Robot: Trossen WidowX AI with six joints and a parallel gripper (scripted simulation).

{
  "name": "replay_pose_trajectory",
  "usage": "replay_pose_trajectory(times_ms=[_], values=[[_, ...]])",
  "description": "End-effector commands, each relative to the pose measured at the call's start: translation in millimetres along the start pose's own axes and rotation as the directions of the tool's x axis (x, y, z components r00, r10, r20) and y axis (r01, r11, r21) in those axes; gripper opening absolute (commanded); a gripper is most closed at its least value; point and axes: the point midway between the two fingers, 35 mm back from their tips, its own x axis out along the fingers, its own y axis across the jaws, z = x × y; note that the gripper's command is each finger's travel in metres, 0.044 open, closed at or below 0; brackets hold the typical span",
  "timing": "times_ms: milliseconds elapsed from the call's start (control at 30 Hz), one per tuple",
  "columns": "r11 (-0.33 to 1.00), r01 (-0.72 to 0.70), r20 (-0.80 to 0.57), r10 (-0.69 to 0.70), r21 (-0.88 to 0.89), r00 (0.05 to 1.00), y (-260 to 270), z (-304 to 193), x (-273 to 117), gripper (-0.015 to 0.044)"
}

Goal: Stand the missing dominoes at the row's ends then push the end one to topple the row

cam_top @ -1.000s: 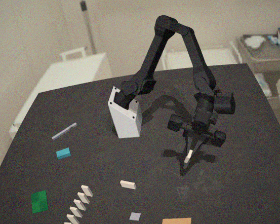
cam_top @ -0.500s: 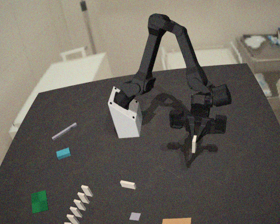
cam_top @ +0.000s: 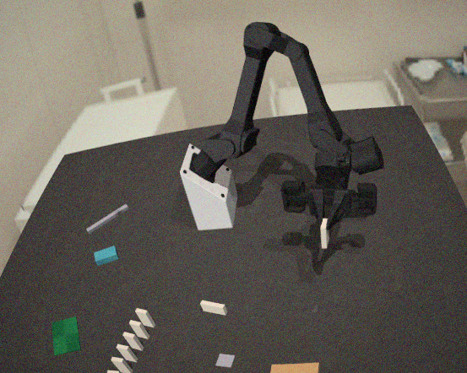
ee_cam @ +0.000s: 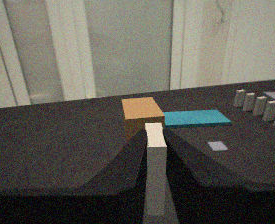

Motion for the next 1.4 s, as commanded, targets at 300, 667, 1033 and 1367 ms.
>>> replay_pose_trajectory(times_ms=[300,667,1033,1367], values=[[1.0,0.002,0.003,-0.002,0.005,1.0,1,-7,1,0.0029],[1.0,0.004,0.0,-0.004,0.004,1.0,5,-41,4,0.0029],[1.0,0.005,-0.002,-0.005,0.002,1.0,4,-76,6,0.0029],[1.0,0.003,-0.002,-0.003,-0.001,1.0,-1,-109,7,0.0029]])
